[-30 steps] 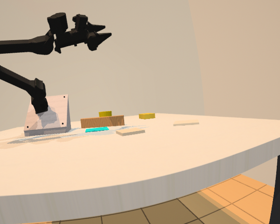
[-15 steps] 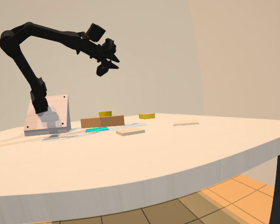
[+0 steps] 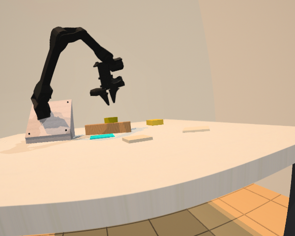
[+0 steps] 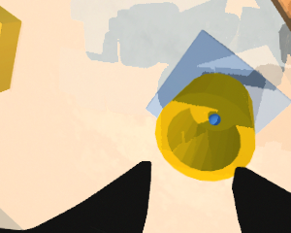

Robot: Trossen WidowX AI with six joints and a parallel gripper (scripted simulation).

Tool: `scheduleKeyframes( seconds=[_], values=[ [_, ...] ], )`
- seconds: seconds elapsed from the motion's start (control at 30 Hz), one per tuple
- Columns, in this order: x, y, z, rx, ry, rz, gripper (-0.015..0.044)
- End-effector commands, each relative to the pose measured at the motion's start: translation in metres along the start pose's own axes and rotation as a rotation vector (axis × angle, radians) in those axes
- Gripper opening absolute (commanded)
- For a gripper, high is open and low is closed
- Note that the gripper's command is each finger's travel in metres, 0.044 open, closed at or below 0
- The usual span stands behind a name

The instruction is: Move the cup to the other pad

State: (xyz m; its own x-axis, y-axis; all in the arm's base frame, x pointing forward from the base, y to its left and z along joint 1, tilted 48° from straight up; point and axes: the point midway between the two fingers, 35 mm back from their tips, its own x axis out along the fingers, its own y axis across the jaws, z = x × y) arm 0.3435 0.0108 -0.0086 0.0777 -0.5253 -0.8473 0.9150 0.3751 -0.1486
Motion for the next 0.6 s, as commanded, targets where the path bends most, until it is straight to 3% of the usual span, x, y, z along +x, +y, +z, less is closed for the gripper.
scheduleKeyframes(
  seconds=[0.0,0.13,0.57],
  values=[
    [0.024,-0.015,-0.016,0.035,-0.082,-0.183,0.0167],
    [0.037,-0.026,-0.024,0.049,-0.156,-0.292,0.0167],
    [0.046,-0.027,-0.023,0.049,-0.156,-0.292,0.0167]
  ],
)
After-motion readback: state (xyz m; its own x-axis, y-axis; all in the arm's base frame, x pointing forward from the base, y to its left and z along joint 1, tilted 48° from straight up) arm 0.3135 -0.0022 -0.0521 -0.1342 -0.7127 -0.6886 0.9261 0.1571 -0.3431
